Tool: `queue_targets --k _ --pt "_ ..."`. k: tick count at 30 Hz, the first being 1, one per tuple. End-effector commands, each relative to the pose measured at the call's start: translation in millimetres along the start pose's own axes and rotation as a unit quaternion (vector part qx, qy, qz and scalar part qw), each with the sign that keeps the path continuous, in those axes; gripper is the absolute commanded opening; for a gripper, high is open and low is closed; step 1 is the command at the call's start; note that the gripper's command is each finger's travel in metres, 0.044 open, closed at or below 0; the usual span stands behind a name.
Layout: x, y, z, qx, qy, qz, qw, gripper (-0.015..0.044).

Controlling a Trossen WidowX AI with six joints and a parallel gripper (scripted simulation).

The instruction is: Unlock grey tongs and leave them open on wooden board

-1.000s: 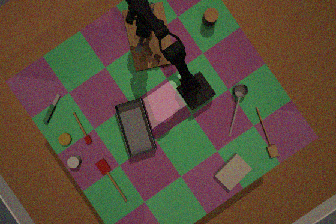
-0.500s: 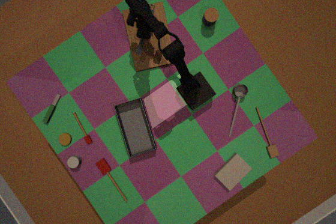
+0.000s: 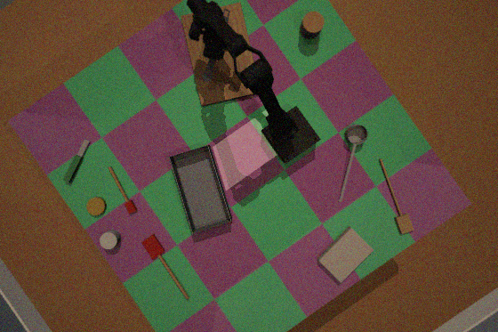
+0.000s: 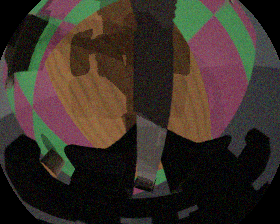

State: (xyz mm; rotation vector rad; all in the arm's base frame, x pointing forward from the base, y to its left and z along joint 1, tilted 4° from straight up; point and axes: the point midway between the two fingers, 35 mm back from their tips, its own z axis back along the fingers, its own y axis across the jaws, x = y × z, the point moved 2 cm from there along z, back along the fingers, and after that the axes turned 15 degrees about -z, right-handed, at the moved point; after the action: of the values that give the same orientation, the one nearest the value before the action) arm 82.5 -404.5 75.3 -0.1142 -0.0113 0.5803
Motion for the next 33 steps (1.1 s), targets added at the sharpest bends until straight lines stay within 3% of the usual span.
queue_targets --k 1,19,26,33 --pt "0 0 0 0.000 0.000 0.000 1.000 -0.0045" --pt "0 0 0 0.000 0.000 0.000 1.000 0.0427" --pt "-8 15 9 0.001 0.001 -0.002 1.000 0.0440" --pt "-38 108 50 0.005 0.002 0.001 1.000 0.0440"
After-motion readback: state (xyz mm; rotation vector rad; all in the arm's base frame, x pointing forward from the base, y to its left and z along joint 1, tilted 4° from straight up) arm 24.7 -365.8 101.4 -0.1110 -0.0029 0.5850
